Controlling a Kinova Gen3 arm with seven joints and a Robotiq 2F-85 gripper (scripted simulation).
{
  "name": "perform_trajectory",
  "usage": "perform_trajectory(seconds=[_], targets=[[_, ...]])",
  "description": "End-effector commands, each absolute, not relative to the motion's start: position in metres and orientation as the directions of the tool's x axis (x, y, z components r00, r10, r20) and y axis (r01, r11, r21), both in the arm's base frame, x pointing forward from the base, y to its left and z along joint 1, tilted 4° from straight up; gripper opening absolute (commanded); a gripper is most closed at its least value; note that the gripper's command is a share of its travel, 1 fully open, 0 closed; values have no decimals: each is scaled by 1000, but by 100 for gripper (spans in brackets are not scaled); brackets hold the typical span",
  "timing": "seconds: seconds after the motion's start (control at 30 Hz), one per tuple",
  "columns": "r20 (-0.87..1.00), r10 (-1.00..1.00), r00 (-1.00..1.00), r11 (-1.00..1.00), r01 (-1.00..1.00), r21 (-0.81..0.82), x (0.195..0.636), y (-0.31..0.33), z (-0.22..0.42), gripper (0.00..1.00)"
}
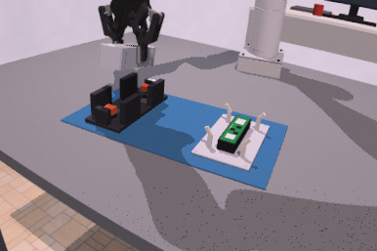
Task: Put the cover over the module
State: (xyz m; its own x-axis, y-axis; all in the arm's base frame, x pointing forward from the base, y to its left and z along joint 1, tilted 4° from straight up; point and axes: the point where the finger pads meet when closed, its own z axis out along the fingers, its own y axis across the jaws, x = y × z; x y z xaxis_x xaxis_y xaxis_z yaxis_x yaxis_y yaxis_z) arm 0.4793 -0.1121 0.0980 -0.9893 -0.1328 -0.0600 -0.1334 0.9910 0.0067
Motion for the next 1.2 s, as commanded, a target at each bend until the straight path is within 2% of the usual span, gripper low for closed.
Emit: perform_trajectory(seconds=[0.0, 0.23, 1.17], targets=[[-66, -133, -989, 991, -134, 6, 480, -112, 106, 0], [-66, -133, -989, 991, -134, 6, 479, -113, 127, 0], [-64, -132, -989, 991, -133, 5, 479, -113, 126, 0]])
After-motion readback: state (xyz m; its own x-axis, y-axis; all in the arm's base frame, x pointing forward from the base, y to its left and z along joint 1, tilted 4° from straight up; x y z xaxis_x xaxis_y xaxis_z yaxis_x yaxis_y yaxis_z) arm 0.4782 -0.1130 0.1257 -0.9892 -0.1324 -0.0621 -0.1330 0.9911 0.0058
